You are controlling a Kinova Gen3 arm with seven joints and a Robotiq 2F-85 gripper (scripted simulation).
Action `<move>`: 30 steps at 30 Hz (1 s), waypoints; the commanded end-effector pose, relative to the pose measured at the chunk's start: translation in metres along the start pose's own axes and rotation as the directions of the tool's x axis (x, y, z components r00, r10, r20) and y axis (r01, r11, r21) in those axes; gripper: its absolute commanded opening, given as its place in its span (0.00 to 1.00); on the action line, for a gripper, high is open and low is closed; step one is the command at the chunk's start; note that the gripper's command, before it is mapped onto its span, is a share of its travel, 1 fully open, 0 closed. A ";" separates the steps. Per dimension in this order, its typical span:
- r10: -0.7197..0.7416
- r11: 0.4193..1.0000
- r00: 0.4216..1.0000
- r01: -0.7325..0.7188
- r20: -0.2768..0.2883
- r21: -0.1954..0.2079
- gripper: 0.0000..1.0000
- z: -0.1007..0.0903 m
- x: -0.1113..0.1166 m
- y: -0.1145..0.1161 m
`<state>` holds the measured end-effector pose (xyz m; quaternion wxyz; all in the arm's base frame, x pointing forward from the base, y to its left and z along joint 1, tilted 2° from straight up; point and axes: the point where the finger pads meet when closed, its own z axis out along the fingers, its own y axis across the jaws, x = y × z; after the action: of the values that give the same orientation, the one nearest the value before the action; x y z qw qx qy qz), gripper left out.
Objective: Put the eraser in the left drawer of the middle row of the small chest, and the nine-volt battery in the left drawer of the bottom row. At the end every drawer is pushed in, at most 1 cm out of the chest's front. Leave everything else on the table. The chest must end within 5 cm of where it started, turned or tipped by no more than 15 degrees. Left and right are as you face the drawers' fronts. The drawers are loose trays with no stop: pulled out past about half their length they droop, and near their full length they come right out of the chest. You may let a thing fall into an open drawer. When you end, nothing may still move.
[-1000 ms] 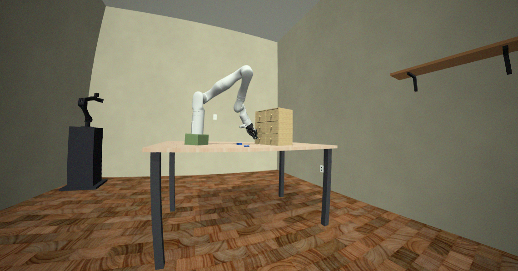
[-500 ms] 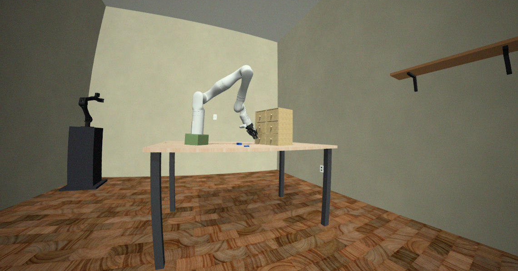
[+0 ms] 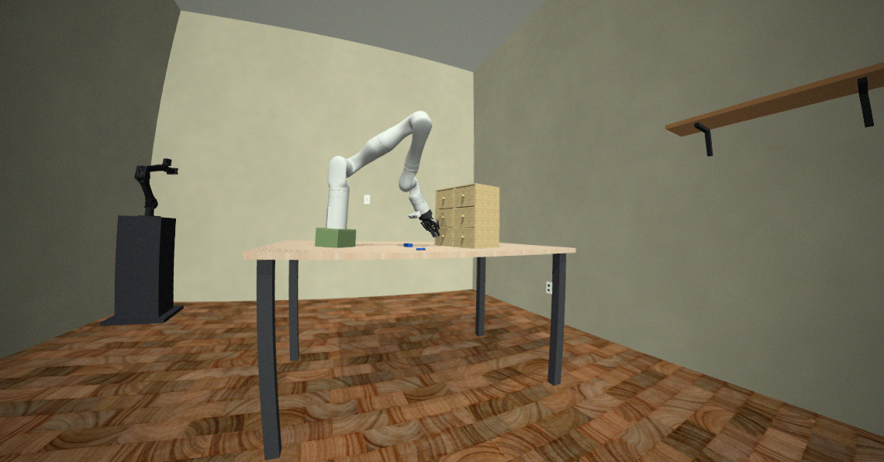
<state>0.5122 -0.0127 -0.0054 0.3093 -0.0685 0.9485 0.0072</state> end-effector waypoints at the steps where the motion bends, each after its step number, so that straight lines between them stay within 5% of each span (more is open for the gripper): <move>1: -0.001 1.000 1.000 0.001 0.001 0.000 0.33 0.000 -0.001 0.000; 30: -0.001 1.000 1.000 0.001 0.001 0.000 0.33 0.015 -0.023 0.000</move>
<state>0.5366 -0.0105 -0.0057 0.3079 -0.0676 0.9490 0.0073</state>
